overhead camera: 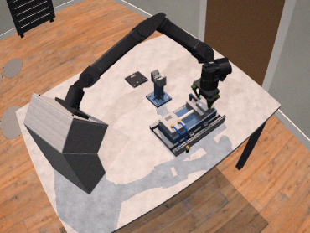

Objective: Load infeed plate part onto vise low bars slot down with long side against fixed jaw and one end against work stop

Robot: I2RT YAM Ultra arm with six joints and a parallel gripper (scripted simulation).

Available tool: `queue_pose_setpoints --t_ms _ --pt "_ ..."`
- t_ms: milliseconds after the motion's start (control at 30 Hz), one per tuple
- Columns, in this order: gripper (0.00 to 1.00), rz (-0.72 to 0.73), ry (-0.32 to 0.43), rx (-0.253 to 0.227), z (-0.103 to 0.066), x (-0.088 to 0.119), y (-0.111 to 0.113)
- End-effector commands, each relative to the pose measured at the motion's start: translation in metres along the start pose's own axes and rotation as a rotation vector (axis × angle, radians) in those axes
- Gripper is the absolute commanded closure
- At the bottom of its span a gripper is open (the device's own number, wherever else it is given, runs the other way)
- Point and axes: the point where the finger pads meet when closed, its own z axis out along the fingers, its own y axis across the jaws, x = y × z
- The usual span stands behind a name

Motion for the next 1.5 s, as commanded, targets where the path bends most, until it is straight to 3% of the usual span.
queue_pose_setpoints --t_ms 0,367,667,700,1467 --pt "0.26 -0.024 -0.044 0.018 -0.037 -0.016 0.000" --pt "0.26 -0.024 -0.043 0.018 -0.055 -0.015 0.000" --pt "0.26 -0.024 -0.043 0.019 -0.059 -0.015 0.001" --pt "1.00 -0.024 -0.043 0.019 -0.059 -0.015 0.001" --pt "1.00 -0.025 -0.046 0.020 -0.059 -0.016 0.000"
